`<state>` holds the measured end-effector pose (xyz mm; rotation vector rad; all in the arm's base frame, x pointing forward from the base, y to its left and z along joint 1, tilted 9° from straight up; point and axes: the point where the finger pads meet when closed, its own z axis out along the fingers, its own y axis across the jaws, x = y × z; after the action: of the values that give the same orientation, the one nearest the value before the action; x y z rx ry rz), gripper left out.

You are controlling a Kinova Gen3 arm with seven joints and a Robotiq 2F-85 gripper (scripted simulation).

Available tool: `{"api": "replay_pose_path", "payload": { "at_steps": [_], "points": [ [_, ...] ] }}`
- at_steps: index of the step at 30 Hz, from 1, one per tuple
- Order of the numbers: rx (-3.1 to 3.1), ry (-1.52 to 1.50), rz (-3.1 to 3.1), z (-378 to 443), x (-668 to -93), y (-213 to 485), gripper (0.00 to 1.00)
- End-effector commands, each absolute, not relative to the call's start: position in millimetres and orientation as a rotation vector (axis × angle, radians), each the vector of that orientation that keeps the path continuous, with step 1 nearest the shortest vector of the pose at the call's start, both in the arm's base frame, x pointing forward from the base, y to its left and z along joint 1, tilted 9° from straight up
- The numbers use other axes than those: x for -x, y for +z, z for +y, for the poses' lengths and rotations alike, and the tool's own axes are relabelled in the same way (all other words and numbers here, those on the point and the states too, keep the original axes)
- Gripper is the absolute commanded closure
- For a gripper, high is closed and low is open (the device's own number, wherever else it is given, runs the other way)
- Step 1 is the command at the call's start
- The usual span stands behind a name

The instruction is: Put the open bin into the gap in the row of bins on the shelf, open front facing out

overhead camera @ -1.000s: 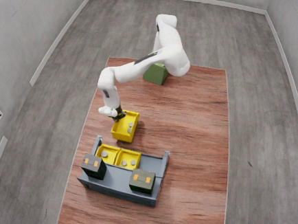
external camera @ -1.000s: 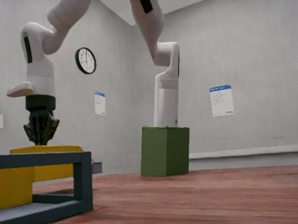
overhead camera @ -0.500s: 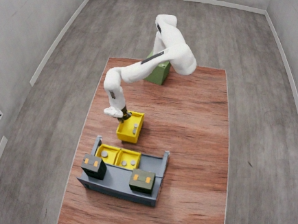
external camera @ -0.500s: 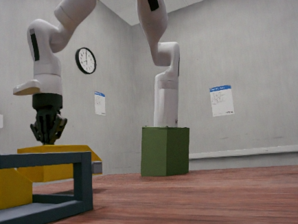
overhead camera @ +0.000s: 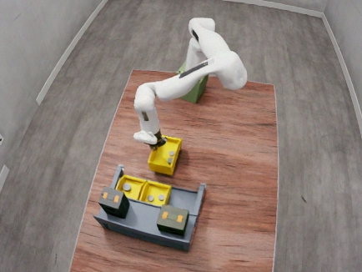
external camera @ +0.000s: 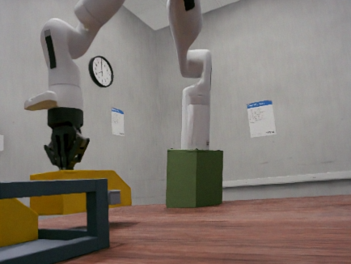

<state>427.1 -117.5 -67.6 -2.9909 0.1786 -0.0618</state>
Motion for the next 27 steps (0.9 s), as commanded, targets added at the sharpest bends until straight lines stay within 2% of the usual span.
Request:
{"api": "replay_pose_path", "payload": {
  "at_steps": [1,27],
  "points": [
    [2.991,-0.066,0.178,-117.4,-428.0,-66.5,0.9],
    [2.991,-0.066,0.178,-58.4,-430.8,-59.5,0.9]
  ]
}}
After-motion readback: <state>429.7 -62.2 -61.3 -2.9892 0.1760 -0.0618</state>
